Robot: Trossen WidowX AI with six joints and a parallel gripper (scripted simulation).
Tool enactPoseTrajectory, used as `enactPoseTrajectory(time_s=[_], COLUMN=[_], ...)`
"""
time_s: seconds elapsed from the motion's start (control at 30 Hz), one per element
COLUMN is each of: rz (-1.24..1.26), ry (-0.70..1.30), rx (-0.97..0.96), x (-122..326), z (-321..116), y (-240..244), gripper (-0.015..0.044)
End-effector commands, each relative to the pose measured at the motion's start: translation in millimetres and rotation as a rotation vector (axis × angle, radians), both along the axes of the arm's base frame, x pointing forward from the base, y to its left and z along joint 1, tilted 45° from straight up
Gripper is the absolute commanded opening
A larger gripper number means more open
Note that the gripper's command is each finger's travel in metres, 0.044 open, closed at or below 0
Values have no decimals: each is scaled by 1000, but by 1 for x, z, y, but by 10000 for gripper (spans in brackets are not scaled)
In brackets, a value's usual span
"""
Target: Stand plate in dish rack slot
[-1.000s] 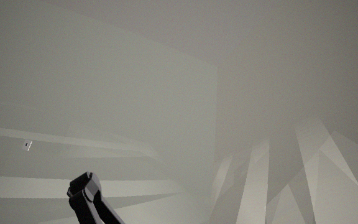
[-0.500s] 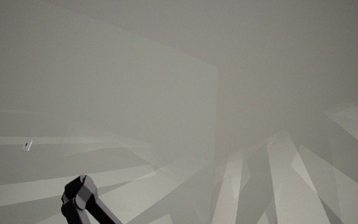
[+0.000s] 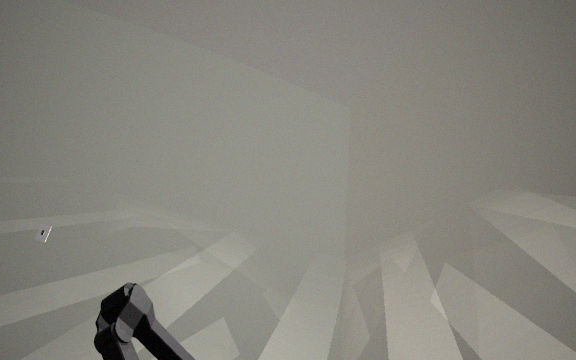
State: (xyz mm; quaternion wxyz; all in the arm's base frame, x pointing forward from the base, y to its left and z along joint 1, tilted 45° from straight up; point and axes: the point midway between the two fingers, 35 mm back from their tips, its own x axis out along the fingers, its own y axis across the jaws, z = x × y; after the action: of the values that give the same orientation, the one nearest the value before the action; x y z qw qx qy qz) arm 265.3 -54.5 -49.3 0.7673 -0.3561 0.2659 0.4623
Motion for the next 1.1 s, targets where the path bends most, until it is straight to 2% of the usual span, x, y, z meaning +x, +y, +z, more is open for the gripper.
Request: enactPoseTrajectory(time_s=[0.0, 1.07], rz=[6, 8], ry=[-9, -14], rx=[2, -3], x=[0, 20], z=[0, -28], y=[1, 29], gripper=[0, 0])
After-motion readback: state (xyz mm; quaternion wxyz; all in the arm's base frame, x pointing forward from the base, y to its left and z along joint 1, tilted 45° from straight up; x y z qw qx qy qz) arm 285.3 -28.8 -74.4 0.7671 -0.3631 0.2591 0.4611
